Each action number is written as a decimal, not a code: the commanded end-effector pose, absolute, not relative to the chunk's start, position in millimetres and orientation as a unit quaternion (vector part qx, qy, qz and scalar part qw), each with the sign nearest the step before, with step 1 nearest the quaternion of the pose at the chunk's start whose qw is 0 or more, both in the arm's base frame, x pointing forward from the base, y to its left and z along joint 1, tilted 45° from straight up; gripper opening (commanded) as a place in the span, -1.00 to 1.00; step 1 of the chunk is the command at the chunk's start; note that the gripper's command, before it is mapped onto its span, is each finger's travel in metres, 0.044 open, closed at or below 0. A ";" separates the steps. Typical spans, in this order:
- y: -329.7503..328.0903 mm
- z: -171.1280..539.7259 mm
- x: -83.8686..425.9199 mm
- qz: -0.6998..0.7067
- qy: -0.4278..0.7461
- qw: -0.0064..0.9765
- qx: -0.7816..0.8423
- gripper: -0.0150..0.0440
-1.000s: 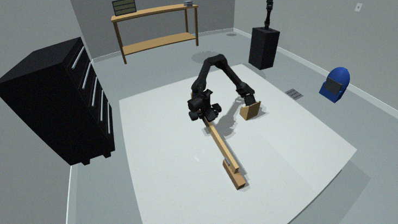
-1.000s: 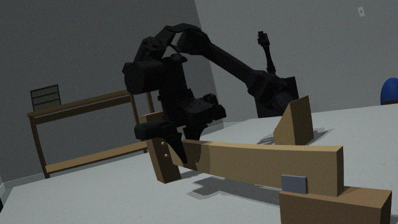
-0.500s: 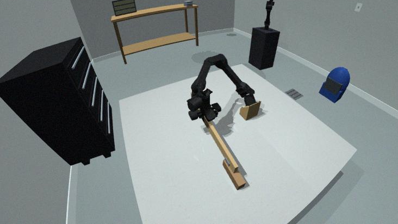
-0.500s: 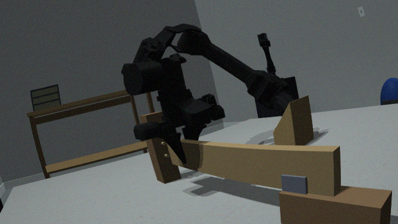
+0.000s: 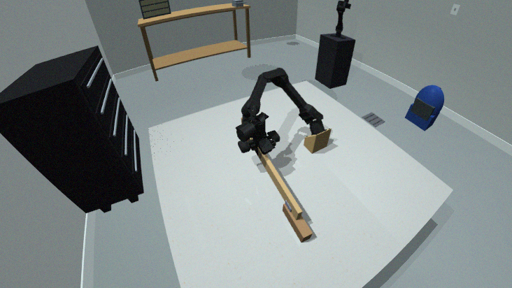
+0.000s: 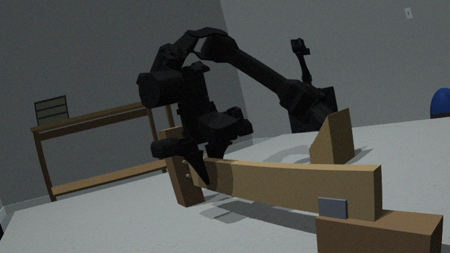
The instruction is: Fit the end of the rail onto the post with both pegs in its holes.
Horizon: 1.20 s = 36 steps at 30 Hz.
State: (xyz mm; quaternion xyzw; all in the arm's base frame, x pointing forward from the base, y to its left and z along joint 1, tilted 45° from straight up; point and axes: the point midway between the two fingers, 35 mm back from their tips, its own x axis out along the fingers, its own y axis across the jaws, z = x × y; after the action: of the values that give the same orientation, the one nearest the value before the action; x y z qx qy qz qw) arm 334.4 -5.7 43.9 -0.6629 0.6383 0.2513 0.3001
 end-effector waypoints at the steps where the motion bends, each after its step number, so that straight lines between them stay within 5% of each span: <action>1: -6.5 46.3 334.4 0.252 0.637 0.298 -0.665 -0.49; 36: -14.3 53.6 333.7 0.251 0.637 0.298 -0.665 -0.49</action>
State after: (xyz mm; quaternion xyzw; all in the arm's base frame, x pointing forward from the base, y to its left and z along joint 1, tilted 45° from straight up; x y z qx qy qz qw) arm 333.8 -13.4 51.9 -0.6629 0.6384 0.2510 0.3000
